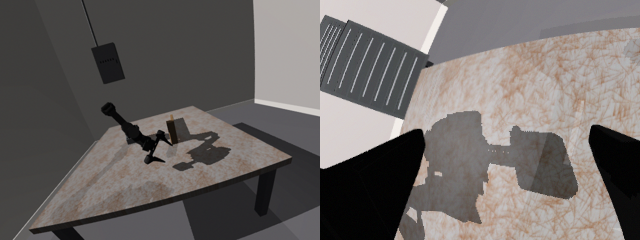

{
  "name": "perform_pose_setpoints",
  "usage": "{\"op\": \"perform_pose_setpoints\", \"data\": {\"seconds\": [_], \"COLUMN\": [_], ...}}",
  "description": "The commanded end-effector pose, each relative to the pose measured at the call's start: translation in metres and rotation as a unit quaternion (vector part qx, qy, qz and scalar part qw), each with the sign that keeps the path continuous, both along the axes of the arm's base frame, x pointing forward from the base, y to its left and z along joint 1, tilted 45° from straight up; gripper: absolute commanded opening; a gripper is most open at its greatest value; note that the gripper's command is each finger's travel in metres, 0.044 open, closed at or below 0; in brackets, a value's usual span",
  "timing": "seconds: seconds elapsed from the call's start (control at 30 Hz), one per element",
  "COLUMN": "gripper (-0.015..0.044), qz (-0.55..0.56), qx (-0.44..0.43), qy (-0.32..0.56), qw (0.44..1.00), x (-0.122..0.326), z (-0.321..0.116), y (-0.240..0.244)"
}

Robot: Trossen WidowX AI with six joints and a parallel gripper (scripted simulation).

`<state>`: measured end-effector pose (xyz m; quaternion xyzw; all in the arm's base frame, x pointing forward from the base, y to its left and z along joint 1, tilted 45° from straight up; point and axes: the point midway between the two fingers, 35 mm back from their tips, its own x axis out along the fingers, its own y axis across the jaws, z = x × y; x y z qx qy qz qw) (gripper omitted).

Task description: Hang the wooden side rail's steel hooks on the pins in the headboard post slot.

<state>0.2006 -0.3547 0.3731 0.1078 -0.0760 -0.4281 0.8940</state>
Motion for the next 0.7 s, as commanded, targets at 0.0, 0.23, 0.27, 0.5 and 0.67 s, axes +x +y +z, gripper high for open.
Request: {"op": "perform_pose_setpoints", "data": {"seconds": [0.0, 0.23, 0.27, 0.5, 0.67], "gripper": [0.044, 0.044, 0.044, 0.044, 0.044], "qz": [0.014, 0.054, 0.061, 0.111, 0.146], "qx": [-0.015, -0.053, -0.059, -0.109, -0.147], "qy": [0.038, 0.117, 0.131, 0.224, 0.286], "qw": [0.999, 0.99, 0.988, 0.962, 0.935], "x": [0.021, 0.066, 0.073, 0.115, 0.137], "z": [-0.008, -0.024, -0.028, -0.05, -0.066], "y": [0.012, 0.044, 0.049, 0.091, 0.12]}}
